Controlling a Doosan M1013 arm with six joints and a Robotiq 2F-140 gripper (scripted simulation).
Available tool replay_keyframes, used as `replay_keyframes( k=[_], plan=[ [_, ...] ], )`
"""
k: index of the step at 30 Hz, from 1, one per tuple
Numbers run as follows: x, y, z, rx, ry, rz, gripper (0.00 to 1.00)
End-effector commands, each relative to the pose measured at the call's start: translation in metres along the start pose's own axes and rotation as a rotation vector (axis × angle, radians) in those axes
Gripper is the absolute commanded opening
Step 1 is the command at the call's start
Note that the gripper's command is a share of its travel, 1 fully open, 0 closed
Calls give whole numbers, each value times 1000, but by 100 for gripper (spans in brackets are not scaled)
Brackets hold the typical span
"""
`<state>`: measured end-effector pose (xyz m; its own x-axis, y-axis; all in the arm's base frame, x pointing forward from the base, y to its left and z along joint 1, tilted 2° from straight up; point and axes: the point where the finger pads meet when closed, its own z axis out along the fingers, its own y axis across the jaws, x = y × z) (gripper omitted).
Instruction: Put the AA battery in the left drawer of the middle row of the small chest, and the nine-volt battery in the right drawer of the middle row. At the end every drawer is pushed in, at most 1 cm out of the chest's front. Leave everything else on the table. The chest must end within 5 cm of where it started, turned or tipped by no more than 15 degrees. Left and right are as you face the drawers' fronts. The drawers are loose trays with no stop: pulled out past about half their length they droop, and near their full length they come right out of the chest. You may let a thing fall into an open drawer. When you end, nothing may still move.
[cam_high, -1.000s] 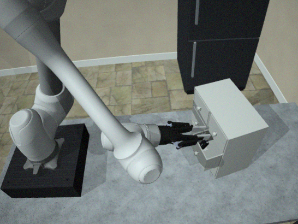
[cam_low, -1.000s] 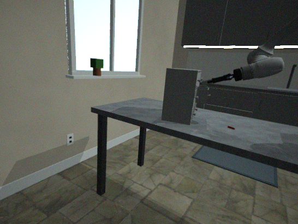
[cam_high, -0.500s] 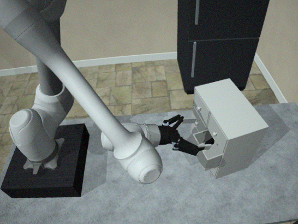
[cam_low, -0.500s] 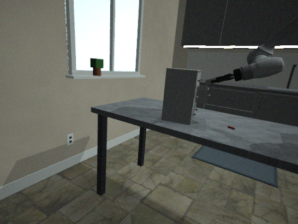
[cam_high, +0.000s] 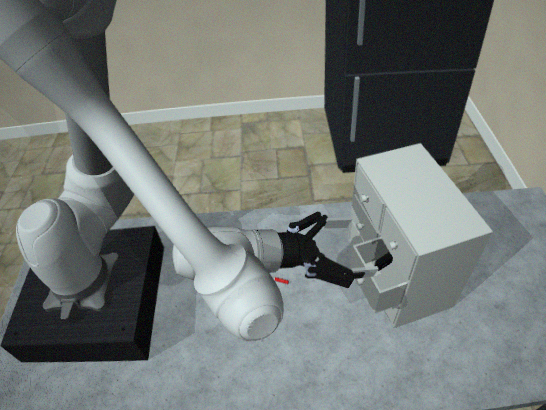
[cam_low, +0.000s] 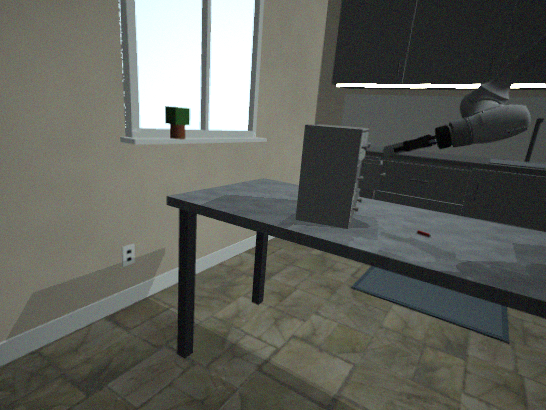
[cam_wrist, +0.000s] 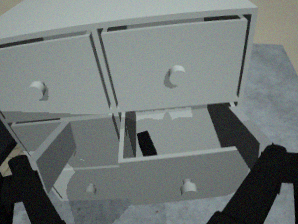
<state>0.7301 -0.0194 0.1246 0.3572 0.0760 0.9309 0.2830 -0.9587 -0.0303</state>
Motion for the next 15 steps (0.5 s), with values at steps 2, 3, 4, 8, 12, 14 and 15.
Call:
replay_keyframes(
  k=[2,3,4,8,12,14,15],
  plan=[
    [-6,0,-19,0,0,0,100],
    [-7,0,-25,0,0,0,100],
    [-9,0,-31,0,0,0,100],
    [-14,0,-49,0,0,0,100],
    [-20,0,-67,0,0,0,100],
    [-23,0,-78,0,0,0,100],
    [-25,0,-84,0,0,0,100]
  ],
)
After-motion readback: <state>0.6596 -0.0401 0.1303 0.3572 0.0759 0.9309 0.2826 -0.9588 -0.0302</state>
